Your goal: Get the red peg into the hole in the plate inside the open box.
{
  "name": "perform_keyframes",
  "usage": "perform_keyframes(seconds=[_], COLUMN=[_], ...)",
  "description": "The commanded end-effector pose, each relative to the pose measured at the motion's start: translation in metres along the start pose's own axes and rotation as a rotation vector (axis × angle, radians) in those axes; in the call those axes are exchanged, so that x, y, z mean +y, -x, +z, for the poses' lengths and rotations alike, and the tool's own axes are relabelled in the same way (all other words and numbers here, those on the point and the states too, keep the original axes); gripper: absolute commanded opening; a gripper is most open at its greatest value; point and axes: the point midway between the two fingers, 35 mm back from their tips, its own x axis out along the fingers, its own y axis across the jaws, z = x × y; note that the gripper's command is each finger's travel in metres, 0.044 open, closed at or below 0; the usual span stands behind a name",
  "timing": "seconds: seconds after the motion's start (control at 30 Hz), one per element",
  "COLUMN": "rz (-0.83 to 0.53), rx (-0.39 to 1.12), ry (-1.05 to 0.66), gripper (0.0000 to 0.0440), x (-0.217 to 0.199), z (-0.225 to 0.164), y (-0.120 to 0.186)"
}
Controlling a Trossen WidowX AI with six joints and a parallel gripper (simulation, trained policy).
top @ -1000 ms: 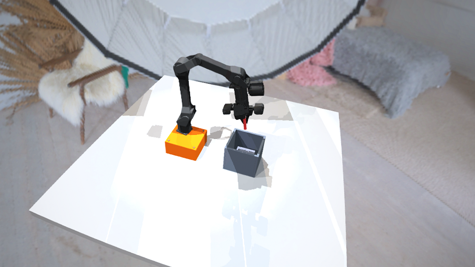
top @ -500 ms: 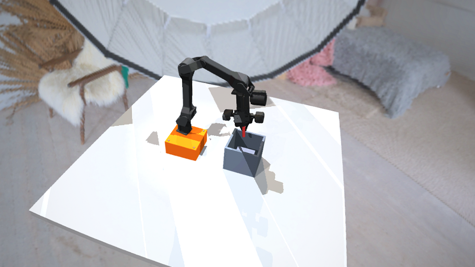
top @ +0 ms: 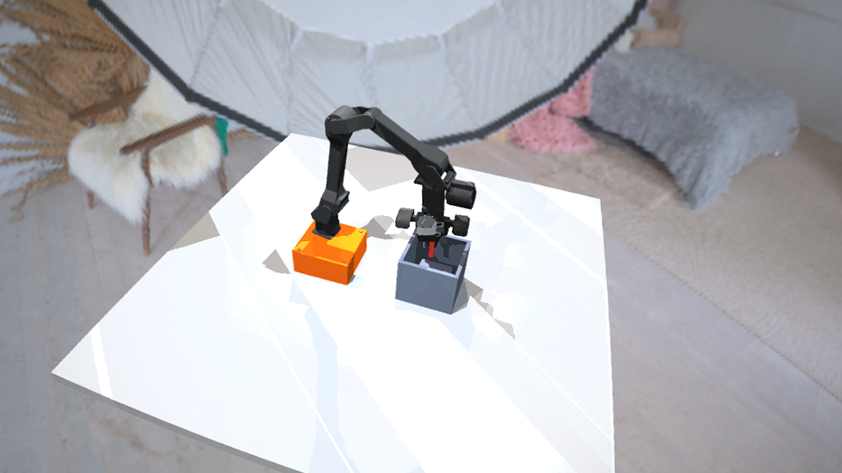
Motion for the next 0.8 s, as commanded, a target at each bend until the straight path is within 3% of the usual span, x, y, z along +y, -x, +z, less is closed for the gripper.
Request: perform_keyframes(seconds=[0.0,0.67,0.77], rz=[-0.013,-0.039,-0.051], rx=[0.014,0.030,0.027], ry=[0.004,0.050,0.059], gripper=[0.0000,0.0000,0.0024], x=[0.000,0.008,0.009], z=[0.001,0.010,0.011], y=[-0.010,-0.056,-0.060])
